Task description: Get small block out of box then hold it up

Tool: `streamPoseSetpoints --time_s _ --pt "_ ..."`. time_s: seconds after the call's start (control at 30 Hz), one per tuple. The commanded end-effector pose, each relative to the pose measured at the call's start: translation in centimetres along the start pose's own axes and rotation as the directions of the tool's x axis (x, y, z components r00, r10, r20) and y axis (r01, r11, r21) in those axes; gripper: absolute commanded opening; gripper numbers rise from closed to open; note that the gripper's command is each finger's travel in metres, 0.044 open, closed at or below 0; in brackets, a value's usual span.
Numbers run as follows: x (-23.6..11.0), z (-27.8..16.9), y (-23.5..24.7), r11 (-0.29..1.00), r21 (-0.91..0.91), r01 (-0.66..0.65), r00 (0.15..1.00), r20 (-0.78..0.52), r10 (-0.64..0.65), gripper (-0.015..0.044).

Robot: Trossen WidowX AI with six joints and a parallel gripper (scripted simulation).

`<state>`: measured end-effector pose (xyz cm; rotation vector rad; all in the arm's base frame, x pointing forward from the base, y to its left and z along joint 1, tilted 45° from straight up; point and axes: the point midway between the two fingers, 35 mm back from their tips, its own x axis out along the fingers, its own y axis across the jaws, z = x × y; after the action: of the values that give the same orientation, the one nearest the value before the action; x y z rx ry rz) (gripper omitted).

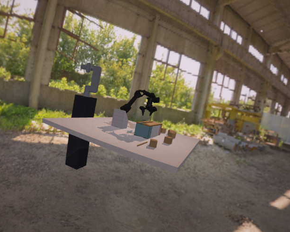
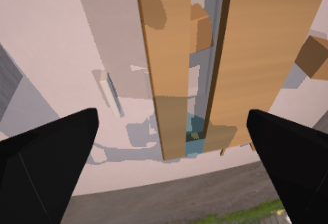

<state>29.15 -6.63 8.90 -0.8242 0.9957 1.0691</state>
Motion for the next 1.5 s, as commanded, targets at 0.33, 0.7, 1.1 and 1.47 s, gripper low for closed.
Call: streamPoseSetpoints --time_s 0.33,0.7,1.1,1.47 --pt "1.9 3.5 1.0 0.983 -0.143 -0.116 0.989 0.078 0.128 0.0400" --pt "3.4 4.2 1.2 0.983 -0.143 -0.116 0.989 0.078 0.128 0.0400" --pt "5.2 5.0 1.6 0.983 -0.143 -0.115 0.989 0.078 0.127 0.0400" --pt "6.7 5.8 2.0 0.983 -0.143 -0.115 0.989 0.079 0.128 0.0400"
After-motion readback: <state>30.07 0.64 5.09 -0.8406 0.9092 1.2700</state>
